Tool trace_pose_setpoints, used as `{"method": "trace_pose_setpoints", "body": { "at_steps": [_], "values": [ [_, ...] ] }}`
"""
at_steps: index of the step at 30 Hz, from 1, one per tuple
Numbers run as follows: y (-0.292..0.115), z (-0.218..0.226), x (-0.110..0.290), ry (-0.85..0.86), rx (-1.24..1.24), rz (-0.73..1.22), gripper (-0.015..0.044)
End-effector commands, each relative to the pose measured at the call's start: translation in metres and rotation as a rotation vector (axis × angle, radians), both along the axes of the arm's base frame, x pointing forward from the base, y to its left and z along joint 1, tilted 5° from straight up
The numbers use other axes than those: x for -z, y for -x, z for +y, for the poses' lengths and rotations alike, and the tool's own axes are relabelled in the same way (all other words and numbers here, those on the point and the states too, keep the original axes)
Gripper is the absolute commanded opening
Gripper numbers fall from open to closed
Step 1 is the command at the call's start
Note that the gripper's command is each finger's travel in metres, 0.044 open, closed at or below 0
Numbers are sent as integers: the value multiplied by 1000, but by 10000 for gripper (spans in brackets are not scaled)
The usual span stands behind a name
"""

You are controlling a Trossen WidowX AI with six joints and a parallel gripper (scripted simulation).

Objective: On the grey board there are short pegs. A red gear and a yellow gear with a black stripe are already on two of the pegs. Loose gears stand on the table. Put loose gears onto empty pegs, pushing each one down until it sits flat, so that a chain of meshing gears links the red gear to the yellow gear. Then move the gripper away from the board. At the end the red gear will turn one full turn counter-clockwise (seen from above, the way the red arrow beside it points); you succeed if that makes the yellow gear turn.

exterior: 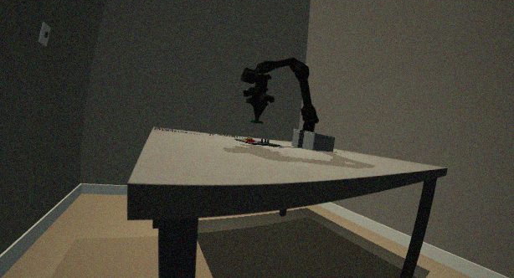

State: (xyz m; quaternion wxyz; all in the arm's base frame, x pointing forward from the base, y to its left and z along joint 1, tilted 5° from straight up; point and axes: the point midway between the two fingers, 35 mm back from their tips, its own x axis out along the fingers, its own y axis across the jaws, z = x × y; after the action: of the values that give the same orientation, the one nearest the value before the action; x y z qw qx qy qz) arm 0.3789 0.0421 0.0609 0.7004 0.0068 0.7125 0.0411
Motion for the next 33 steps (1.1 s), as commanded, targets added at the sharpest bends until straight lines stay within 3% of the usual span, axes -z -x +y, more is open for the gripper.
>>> {"method": "trace_pose_setpoints", "body": {
  "at_steps": [1,25,33],
  "values": [
    [2,-11,8,6,-6,4,0],
    [16,-78,50,9,-2,5,0],
    [17,-82,50,9,-2,5,0]
  ]
}}
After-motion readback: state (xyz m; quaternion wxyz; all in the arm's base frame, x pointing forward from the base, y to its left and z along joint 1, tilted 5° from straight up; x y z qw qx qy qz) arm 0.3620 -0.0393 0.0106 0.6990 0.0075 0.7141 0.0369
